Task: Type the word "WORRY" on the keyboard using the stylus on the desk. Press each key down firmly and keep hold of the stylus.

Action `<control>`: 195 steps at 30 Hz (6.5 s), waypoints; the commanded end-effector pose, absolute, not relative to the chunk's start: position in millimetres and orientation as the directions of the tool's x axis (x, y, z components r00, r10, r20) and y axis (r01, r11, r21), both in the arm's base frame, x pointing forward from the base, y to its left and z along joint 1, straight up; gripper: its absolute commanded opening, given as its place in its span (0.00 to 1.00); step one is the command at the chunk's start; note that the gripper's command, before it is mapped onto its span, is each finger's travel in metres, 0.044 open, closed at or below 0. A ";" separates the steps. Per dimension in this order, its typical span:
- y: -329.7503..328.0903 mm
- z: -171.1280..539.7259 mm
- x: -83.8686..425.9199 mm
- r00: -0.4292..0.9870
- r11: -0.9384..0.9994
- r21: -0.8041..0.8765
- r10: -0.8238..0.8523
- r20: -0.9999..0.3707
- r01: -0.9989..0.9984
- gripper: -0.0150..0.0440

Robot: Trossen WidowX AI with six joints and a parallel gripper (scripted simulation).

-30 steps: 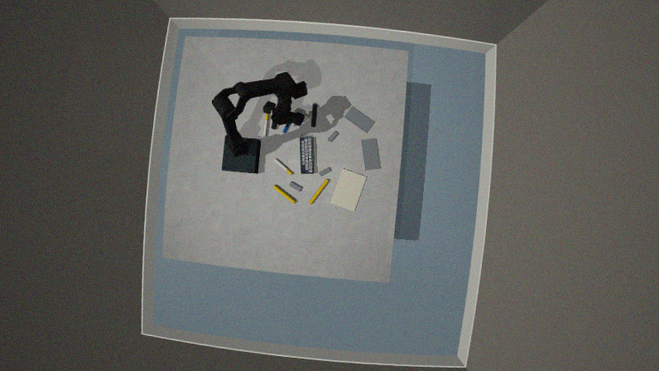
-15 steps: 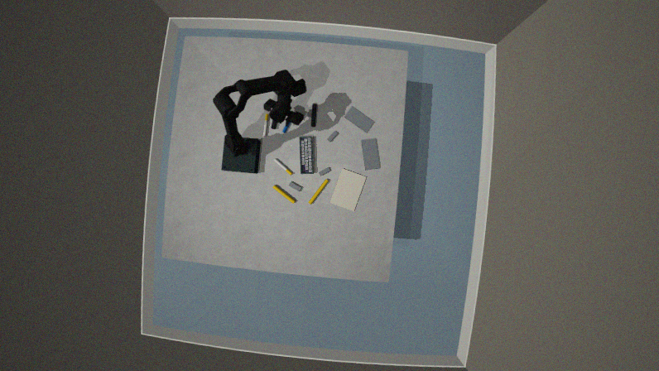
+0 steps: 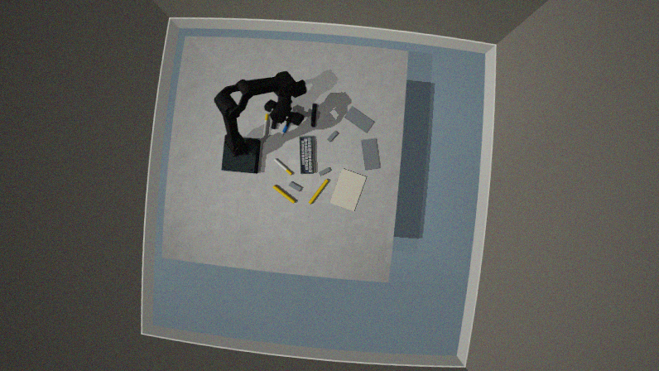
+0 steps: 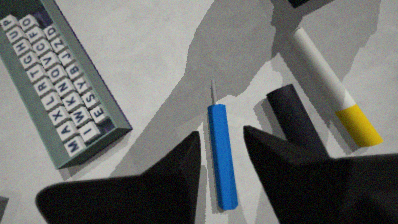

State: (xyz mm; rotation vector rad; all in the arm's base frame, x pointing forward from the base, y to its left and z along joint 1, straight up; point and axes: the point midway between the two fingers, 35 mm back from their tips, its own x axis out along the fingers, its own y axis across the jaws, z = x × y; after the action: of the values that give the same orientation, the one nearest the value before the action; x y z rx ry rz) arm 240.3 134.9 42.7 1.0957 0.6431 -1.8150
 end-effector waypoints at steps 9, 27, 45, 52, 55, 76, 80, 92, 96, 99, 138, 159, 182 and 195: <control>133.8 32.3 239.6 -0.213 -0.468 0.015 -0.430 -0.877 0.884 0.51; 134.2 19.0 239.9 -0.213 -0.468 0.015 -0.430 -0.877 0.884 0.51; 134.4 5.3 240.1 -0.213 -0.468 0.015 -0.430 -0.877 0.884 0.51; 134.5 0.0 240.2 -0.213 -0.468 0.015 -0.430 -0.877 0.884 0.51; 134.5 -2.2 240.3 -0.213 -0.468 0.015 -0.430 -0.877 0.884 0.51; 135.6 2.4 241.3 -0.212 -0.466 0.013 -0.427 -0.879 0.884 0.25; 135.7 24.9 241.2 -0.212 -0.467 0.013 -0.427 -0.879 0.884 0.25; 130.3 44.9 242.0 -0.257 -0.459 -0.060 -0.380 -0.889 0.887 0.25; 123.2 44.2 245.1 -0.326 -0.436 -0.175 -0.300 -0.897 0.883 0.25; 118.4 44.2 247.5 -0.374 -0.412 -0.258 -0.233 -0.898 0.874 0.25; 35.4 82.0 314.1 -0.239 0.064 -0.278 0.712 -0.660 0.959 0.25; -4.3 83.4 337.8 0.003 0.015 0.031 0.860 -0.510 0.999 0.25; -4.9 60.6 340.0 0.003 0.015 0.031 0.860 -0.510 0.999 0.39; -5.0 54.6 340.1 0.003 0.015 0.031 0.860 -0.510 0.999 0.39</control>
State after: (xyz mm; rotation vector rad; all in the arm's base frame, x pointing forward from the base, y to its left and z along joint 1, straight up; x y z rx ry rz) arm 340.5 -5.6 56.7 1.8985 1.9114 -0.4933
